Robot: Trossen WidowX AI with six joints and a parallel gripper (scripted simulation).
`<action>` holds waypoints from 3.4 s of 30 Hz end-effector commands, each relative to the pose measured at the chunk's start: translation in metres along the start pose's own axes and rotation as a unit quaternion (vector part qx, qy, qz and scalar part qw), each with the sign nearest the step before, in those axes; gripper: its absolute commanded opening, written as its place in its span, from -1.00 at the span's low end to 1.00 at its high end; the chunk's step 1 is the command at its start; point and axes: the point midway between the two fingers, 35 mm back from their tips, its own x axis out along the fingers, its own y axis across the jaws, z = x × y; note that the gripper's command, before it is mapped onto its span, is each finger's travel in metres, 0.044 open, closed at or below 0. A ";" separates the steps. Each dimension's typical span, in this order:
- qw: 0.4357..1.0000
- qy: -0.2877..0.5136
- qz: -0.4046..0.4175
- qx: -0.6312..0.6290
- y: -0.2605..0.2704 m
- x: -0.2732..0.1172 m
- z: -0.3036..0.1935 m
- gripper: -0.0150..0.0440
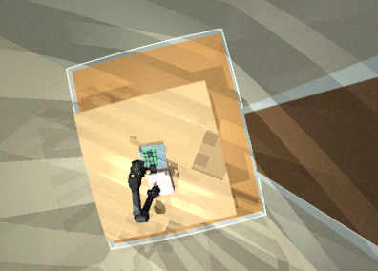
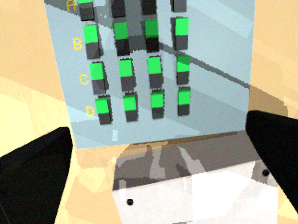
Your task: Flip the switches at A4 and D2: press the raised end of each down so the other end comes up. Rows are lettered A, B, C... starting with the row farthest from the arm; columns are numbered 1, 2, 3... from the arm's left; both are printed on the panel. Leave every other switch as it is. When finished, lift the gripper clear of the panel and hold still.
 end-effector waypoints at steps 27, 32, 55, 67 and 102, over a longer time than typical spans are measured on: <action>1.000 0.004 -0.004 -0.016 -0.044 0.136 0.079 -0.49; 1.000 0.004 -0.004 -0.016 -0.044 0.139 0.079 -0.49; 1.000 0.003 -0.004 -0.016 -0.044 0.150 0.080 -0.49; 1.000 0.003 -0.004 -0.016 -0.044 0.151 0.080 -0.49; 1.000 0.003 -0.004 -0.016 -0.044 0.156 0.080 -0.49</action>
